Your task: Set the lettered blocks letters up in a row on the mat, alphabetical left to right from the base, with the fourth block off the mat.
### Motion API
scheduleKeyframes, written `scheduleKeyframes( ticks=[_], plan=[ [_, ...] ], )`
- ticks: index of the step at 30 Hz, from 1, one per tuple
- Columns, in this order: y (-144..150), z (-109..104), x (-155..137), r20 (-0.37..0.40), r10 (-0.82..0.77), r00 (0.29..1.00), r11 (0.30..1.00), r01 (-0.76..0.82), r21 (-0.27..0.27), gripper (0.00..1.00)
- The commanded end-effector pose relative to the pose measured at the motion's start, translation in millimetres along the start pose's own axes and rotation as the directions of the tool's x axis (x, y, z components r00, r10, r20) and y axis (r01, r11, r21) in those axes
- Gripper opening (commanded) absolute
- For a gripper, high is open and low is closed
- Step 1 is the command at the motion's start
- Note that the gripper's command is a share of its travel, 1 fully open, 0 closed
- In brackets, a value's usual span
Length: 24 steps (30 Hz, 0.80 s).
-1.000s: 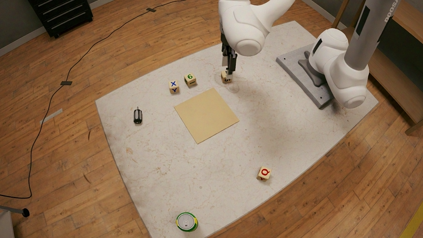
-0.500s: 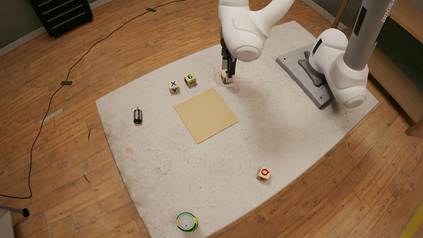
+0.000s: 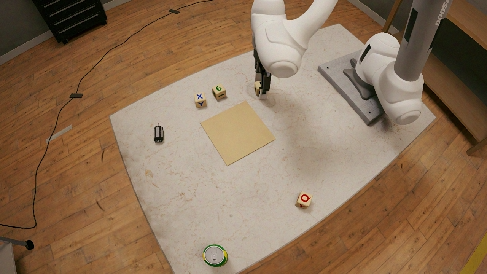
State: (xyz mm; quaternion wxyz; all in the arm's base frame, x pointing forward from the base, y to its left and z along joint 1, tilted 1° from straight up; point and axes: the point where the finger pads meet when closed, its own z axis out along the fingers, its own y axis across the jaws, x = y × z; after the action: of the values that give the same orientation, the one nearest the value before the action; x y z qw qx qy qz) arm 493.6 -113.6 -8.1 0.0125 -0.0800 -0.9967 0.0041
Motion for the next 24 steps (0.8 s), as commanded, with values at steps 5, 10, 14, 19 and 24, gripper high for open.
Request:
scheduleKeyframes(
  ticks=[5,10,14,19,24],
  plan=[
    [0.0,-0.3,-0.4,0.001,0.000,1.000,1.000,0.000,0.000,0.53],
    [0.0,-0.3,-0.4,0.001,0.000,1.000,1.000,0.000,0.000,0.42],
    [0.0,-0.3,-0.4,0.001,0.000,1.000,1.000,0.000,0.000,0.42],
    [0.0,-0.3,-0.4,0.001,0.000,1.000,1.000,0.000,0.000,0.42],
    [0.0,-0.3,-0.4,0.001,0.000,1.000,1.000,0.000,0.000,0.42]
  ],
)
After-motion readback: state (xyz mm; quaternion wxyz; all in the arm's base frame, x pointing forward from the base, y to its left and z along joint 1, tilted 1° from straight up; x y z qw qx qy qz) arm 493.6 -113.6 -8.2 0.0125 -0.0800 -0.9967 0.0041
